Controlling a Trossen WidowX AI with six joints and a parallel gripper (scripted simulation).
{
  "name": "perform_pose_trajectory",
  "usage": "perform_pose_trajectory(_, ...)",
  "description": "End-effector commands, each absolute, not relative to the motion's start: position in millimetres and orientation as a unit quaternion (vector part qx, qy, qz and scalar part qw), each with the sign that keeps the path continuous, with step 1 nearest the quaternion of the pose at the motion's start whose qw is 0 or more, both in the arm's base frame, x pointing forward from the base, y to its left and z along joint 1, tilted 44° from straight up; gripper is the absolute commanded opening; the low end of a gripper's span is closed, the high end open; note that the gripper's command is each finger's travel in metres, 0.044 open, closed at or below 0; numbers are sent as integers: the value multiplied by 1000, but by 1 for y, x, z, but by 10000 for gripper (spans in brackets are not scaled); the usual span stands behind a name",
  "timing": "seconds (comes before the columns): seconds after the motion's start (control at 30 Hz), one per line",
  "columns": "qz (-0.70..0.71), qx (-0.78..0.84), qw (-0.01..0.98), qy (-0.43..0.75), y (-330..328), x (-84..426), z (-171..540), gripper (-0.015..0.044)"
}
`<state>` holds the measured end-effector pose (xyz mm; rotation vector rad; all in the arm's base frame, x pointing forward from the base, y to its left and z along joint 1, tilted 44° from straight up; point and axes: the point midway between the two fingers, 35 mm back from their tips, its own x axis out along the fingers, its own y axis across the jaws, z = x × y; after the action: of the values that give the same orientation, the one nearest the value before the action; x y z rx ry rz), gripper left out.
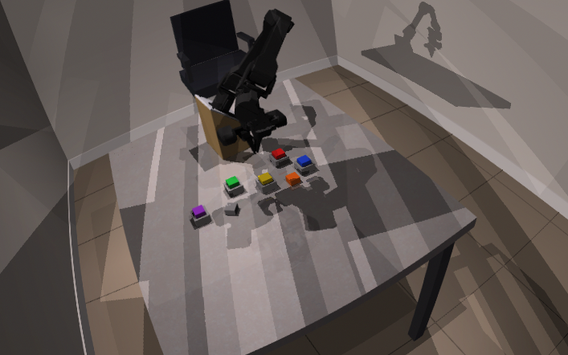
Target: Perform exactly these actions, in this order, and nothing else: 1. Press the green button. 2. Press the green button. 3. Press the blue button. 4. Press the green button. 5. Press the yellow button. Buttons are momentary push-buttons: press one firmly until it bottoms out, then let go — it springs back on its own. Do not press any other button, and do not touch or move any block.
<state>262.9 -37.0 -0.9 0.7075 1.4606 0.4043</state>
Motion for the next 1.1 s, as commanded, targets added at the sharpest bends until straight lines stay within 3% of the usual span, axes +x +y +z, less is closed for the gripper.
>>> perform_pose_trajectory(0.0, 186, 316, 671, 644, 12, 282, 46, 20)
perform_pose_trajectory(0.17, 203, 326, 665, 641, 67, 284, 94, 20)
perform_pose_trajectory(0.37, 204, 326, 664, 641, 68, 284, 95, 20)
perform_pose_trajectory(0.57, 205, 327, 664, 641, 109, 290, 53, 20)
perform_pose_trajectory(1.07, 205, 327, 664, 641, 121, 291, 41, 20)
